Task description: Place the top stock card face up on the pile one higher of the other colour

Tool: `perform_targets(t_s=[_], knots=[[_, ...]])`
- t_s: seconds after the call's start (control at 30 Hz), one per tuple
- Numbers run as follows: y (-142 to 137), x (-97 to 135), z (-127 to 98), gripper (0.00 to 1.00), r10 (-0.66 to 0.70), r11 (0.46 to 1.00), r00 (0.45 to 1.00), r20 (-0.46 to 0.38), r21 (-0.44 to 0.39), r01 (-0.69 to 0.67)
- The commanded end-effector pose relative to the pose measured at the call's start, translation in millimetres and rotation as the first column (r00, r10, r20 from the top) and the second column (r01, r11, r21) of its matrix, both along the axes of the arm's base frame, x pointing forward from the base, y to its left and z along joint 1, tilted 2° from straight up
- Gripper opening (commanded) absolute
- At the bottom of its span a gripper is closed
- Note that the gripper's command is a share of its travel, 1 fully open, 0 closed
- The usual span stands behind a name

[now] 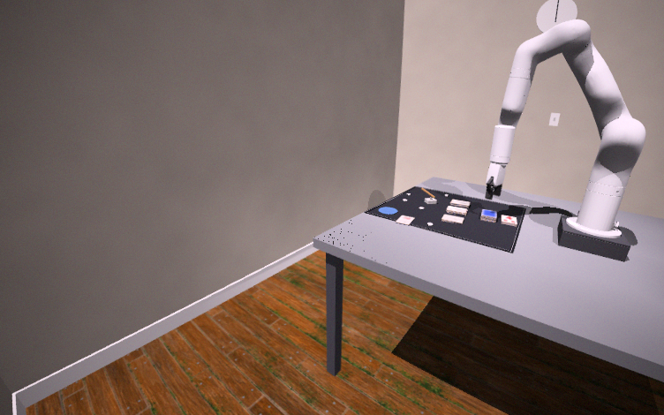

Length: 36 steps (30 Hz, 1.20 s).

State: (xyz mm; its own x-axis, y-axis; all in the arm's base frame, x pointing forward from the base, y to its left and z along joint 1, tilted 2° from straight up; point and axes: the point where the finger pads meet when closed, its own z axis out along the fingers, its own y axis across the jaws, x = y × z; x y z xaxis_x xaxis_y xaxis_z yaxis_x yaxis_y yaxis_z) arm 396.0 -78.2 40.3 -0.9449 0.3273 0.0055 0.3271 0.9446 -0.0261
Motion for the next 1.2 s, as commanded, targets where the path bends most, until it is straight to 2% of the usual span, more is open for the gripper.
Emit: perform_targets(t_s=[0.0,0.07,0.13,0.2,0.23,0.4,0.63,0.73,0.8,0.83,0.87,0.9,0.97,1.0,1.17], knots=[[-0.2,0.9,0.6,1.0,-0.139,0.99,0.99,0.005,-0.002,0.139],[-0.2,0.9,0.6,1.0,-0.2,0.98,0.98,0.007,-0.002,0.2],[-0.2,0.9,0.6,1.0,-0.2,0.98,0.98,0.007,-0.002,0.2],[-0.3,0.9,0.7,1.0,-0.298,0.954,0.954,0.009,-0.002,0.298],[-0.3,0.9,0.7,1.0,-0.305,0.952,0.952,0.009,-0.002,0.305],[-0.3,1.0,0.8,1.0,-0.44,0.898,0.898,0.013,-0.003,0.44],[-0.4,1.1,0.9,1.0,-0.637,0.771,0.771,0.019,-0.002,0.637],[-0.4,1.1,0.9,1.0,-0.654,0.756,0.756,0.019,-0.002,0.654],[-0.4,1.1,1.0,1.0,-0.725,0.688,0.688,0.022,-0.001,0.725],[-0.4,1.1,1.0,1.0,-0.732,0.681,0.681,0.022,-0.001,0.732],[-0.4,1.1,1.0,1.0,-0.764,0.645,0.645,0.023,0.0,0.764],[-0.4,1.1,1.0,1.0,-0.764,0.644,0.644,0.023,0.0,0.765],[-0.5,1.1,1.0,1.0,-0.816,0.578,0.578,0.025,0.0,0.816],[-0.5,1.1,1.0,1.0,-0.817,0.576,0.576,0.025,0.001,0.818],[-0.5,1.2,1.1,1.0,-0.894,0.447,0.447,0.028,0.003,0.895]])
